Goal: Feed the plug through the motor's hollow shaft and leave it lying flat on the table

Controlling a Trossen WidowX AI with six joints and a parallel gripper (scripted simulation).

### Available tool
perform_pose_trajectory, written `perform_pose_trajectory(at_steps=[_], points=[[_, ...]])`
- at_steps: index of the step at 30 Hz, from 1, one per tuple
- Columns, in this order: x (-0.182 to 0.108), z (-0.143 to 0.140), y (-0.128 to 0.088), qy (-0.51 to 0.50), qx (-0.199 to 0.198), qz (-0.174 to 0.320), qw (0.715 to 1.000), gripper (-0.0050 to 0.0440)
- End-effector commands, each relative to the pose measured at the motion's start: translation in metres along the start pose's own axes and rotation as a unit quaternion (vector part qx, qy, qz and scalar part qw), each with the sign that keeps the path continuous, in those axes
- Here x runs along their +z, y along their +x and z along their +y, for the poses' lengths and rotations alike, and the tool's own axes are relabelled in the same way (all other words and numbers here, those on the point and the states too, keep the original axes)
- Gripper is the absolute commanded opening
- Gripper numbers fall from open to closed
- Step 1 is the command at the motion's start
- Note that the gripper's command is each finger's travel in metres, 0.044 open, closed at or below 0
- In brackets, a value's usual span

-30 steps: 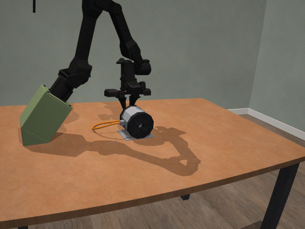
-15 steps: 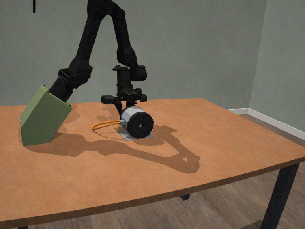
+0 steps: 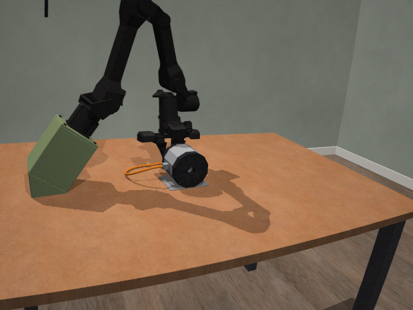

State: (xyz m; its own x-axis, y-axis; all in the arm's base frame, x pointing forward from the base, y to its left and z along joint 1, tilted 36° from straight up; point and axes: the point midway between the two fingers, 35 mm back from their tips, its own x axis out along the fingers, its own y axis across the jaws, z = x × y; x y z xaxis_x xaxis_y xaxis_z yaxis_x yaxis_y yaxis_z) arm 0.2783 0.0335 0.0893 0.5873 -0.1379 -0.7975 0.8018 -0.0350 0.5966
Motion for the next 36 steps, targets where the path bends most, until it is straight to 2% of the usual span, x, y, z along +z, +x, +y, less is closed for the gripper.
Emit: perform_pose_trajectory(at_steps=[1, 15, 32, 36], points=[[-0.0001, 0.0001, -0.0001, 0.000, 0.000, 0.000, 1.000, 0.0080], [-0.0001, 0.0001, -0.0001, 0.000, 0.000, 0.000, 1.000, 0.0000], [0.0090, 0.0039, -0.0026, -0.002, -0.004, 0.001, 1.000, 0.0000], [0.0086, 0.0027, -0.0015, -0.002, -0.005, -0.002, 1.000, 0.0096]])
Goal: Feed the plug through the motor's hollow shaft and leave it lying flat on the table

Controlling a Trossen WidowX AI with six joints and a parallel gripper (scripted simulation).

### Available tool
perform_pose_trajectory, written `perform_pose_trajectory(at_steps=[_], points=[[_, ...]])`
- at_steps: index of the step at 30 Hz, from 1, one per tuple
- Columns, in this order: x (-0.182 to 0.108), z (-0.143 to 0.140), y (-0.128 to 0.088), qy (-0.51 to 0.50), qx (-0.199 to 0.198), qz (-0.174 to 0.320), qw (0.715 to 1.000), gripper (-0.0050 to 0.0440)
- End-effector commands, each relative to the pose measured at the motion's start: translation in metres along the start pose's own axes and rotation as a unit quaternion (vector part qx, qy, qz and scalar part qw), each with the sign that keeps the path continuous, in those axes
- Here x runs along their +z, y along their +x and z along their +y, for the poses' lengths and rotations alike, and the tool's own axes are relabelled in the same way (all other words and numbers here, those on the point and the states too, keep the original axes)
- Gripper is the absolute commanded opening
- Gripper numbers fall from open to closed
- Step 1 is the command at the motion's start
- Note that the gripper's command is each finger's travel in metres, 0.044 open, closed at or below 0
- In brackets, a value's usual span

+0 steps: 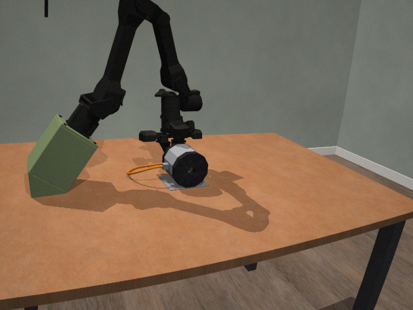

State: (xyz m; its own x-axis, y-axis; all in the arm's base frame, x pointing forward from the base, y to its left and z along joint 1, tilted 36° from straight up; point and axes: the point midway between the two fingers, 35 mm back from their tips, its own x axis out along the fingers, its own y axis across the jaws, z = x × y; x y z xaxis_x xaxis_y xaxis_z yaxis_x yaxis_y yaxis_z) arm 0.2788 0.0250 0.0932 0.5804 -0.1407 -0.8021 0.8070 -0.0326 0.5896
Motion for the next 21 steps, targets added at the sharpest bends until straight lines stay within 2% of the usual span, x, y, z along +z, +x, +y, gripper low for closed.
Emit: perform_pose_trajectory(at_steps=[1, 6, 9, 10, 21], points=[[0.000, 0.000, 0.000, 0.000, 0.000, 0.000, 1.000, 0.0100], [0.000, 0.000, -0.002, 0.000, 0.000, 0.000, 1.000, 0.0100], [0.002, 0.007, -0.031, 0.000, 0.000, 0.002, 1.000, 0.0100], [0.002, 0.007, -0.034, 0.000, 0.000, 0.002, 1.000, 0.0100], [0.002, 0.007, -0.034, 0.000, 0.000, 0.002, 1.000, 0.0100]])
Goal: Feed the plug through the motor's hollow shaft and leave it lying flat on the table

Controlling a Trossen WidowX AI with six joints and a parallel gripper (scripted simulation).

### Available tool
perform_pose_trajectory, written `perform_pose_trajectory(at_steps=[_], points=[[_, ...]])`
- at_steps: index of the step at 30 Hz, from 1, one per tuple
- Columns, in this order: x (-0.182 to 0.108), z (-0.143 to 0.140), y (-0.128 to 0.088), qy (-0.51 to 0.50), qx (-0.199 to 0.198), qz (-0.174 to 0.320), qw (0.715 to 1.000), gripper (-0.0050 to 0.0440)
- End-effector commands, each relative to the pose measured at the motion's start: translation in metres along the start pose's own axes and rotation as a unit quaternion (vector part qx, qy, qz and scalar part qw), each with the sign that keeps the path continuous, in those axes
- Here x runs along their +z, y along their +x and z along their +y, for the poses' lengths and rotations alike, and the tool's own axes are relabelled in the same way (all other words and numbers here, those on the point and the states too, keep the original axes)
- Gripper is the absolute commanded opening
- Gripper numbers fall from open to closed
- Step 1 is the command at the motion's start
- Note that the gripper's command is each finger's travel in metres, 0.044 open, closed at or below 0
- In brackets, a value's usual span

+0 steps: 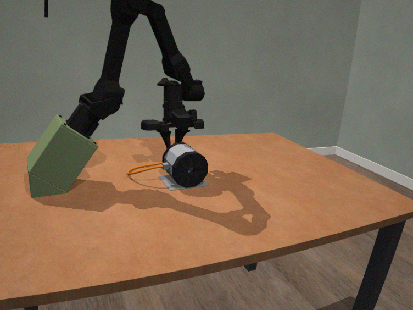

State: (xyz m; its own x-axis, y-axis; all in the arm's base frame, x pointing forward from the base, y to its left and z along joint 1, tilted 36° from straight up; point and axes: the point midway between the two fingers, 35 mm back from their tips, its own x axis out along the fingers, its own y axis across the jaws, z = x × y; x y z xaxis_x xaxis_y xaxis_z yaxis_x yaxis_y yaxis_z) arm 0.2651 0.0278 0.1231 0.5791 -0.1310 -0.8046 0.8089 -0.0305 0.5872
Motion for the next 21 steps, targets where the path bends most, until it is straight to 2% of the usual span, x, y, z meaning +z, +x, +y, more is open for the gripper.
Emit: perform_pose_trajectory(at_steps=[1, 6, 21], points=[[0.000, 0.000, 0.000, 0.000, 0.000, 0.000, 1.000, 0.0100], [0.000, -0.005, 0.026, 0.001, 0.002, -0.002, 1.000, 0.0100], [0.002, -0.004, 0.029, 0.001, 0.002, -0.002, 1.000, 0.0100]])
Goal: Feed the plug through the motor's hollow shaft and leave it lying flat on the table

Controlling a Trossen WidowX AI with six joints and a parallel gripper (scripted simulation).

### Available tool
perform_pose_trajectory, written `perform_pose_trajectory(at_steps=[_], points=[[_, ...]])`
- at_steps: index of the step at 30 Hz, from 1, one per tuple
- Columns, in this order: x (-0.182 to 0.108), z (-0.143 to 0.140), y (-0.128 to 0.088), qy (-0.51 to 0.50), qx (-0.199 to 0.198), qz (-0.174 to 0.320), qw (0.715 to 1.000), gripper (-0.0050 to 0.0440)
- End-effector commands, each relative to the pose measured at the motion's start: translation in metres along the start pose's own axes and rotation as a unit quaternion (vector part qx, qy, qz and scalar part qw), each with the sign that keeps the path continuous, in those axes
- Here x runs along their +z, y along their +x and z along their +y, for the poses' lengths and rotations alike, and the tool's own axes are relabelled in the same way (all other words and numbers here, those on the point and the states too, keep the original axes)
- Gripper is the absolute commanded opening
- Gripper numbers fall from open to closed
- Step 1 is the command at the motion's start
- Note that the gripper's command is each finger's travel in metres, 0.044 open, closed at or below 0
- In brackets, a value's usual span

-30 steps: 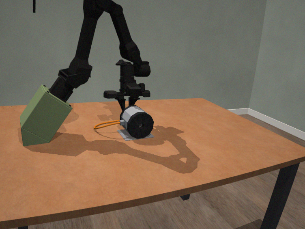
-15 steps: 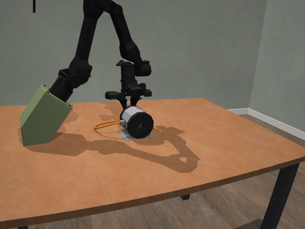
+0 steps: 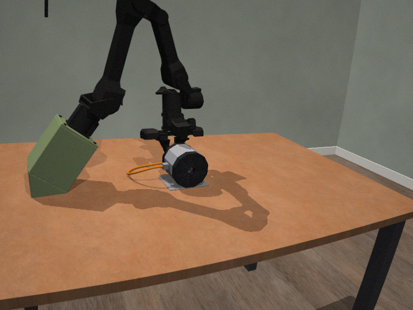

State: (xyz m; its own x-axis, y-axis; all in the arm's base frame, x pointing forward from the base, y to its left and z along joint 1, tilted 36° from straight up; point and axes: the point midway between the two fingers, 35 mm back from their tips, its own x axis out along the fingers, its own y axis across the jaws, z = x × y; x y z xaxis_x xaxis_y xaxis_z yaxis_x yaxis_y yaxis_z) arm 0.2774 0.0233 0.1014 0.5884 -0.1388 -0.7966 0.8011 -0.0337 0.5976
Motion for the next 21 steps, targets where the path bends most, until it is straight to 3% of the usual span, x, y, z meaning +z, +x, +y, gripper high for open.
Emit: perform_pose_trajectory(at_steps=[1, 9, 21], points=[[0.0013, -0.0015, 0.0050, -0.001, -0.004, 0.001, 1.000, 0.0100], [0.0018, -0.0013, 0.0058, -0.001, -0.004, 0.001, 1.000, 0.0100], [0.0025, 0.0004, 0.0038, 0.000, 0.000, -0.001, 1.000, 0.0033]])
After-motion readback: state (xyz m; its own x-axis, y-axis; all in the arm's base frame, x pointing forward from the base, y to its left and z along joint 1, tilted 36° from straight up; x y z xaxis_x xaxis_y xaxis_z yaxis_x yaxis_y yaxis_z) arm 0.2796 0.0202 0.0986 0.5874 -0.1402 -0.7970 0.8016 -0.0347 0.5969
